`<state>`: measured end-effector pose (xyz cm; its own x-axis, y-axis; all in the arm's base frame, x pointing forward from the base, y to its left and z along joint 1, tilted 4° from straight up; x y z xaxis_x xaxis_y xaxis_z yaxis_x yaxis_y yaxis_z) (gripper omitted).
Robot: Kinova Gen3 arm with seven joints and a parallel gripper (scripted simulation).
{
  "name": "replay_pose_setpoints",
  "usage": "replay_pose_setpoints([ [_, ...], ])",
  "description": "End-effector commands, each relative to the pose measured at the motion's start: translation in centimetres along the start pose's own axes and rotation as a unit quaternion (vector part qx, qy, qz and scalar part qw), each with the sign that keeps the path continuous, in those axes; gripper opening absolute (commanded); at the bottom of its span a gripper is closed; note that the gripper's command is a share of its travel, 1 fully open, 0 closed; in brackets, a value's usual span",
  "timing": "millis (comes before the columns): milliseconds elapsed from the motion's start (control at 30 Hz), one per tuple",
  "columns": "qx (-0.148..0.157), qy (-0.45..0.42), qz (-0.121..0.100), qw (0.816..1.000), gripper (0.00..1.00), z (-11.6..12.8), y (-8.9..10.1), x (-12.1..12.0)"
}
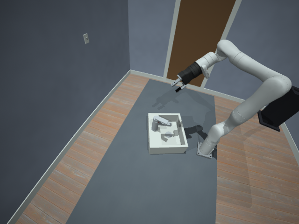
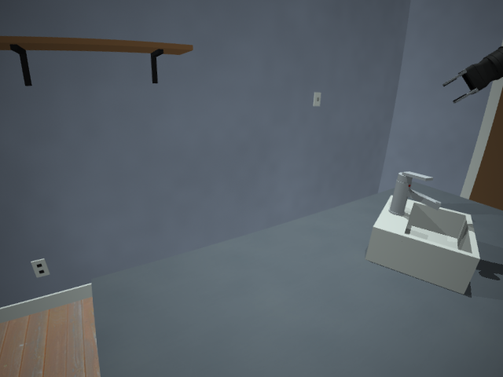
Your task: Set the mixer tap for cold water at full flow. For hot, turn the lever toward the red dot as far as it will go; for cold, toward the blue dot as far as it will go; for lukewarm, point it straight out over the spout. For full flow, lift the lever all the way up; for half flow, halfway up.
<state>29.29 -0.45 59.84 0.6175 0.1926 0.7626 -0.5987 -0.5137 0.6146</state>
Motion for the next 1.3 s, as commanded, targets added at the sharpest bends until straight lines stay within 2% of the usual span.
replay_pose_setpoints([
  [0, -0.001, 0.003, 0.001, 1.0, 1.0, -0.2, 0.1, 0.1],
  [33, -0.009, 0.031, -0.018, 0.999, 1.0, -0.9, -0.6, 0.1],
  [233, -0.009, 0.031, -0.018, 0.999, 1.0, -0.9, -0.6, 0.1],
  [267, -0.017, 0.058, -0.038, 0.997, 1.0, -1.6, -1.4, 0.1],
  [500, -0.017, 0.058, -0.038, 0.997, 1.0, -1.6, -1.4, 0.1],
  [533, -0.023, 0.084, -0.058, 0.995, 1.0, -2.1, -2.2, 0.1],
  [733, -0.023, 0.084, -0.058, 0.995, 1.0, -2.1, -2.2, 0.1],
  [767, -0.029, 0.108, -0.079, 0.991, 1.0, -2.6, -3.0, 0.1],
  [1033, -0.029, 0.108, -0.079, 0.991, 1.0, -2.6, -3.0, 0.1],
  [1067, -0.033, 0.131, -0.099, 0.986, 1.0, -3.1, -3.8, 0.0],
  [1267, -0.033, 0.131, -0.099, 0.986, 1.0, -3.1, -3.8, 0.0],
])
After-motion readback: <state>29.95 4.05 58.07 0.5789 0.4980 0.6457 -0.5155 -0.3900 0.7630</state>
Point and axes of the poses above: the point where the finger pads meet when closed, its own y axis back along the fingers, its own x axis across the jaws, z = x × y, the point moved 10 cm from there along y, back along the fingers, and after that the axes turned 12 degrees about -y, right-handed, at the moved point
